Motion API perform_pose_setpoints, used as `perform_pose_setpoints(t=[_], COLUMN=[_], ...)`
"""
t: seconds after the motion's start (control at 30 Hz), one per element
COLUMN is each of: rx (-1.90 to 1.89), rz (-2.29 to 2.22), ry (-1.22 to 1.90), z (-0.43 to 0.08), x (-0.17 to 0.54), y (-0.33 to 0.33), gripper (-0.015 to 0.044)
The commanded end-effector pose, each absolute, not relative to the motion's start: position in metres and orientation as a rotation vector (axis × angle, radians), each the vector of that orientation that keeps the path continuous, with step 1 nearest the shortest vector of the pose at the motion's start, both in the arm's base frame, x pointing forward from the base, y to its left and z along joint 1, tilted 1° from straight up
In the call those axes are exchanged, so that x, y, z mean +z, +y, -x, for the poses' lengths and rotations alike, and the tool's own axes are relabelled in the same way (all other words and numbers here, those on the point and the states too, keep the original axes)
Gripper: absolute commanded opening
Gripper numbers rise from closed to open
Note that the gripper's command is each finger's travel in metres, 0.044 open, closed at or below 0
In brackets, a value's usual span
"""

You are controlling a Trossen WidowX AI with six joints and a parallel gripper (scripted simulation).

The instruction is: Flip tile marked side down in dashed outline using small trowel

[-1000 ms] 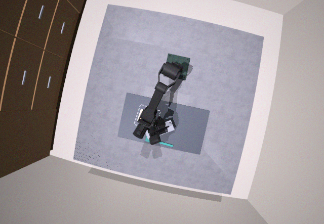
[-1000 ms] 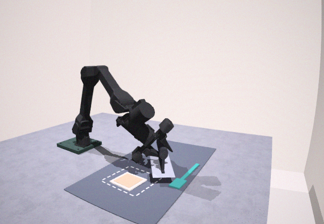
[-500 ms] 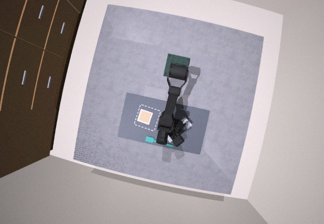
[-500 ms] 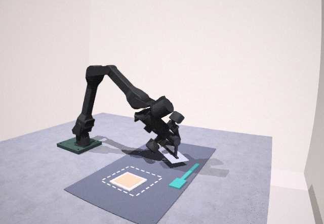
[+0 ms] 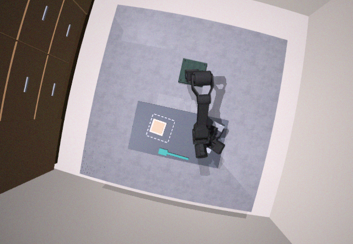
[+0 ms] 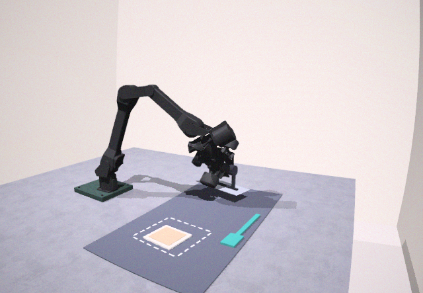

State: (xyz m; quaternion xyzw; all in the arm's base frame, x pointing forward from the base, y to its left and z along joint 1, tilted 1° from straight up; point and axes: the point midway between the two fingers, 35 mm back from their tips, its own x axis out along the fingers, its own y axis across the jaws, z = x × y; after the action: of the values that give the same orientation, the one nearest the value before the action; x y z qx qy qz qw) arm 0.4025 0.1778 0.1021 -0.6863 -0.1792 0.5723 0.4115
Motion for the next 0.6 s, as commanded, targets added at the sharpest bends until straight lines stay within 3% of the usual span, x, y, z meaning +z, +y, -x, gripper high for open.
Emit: perform_pose_setpoints(t=[0.0, 0.57], rx=[1.468, 1.468], rz=[1.731, 1.731], ry=[-0.528, -0.528], z=[-0.393, -0.394], x=[0.106, 0.084], y=[0.196, 0.196], gripper=[0.0000, 0.0000])
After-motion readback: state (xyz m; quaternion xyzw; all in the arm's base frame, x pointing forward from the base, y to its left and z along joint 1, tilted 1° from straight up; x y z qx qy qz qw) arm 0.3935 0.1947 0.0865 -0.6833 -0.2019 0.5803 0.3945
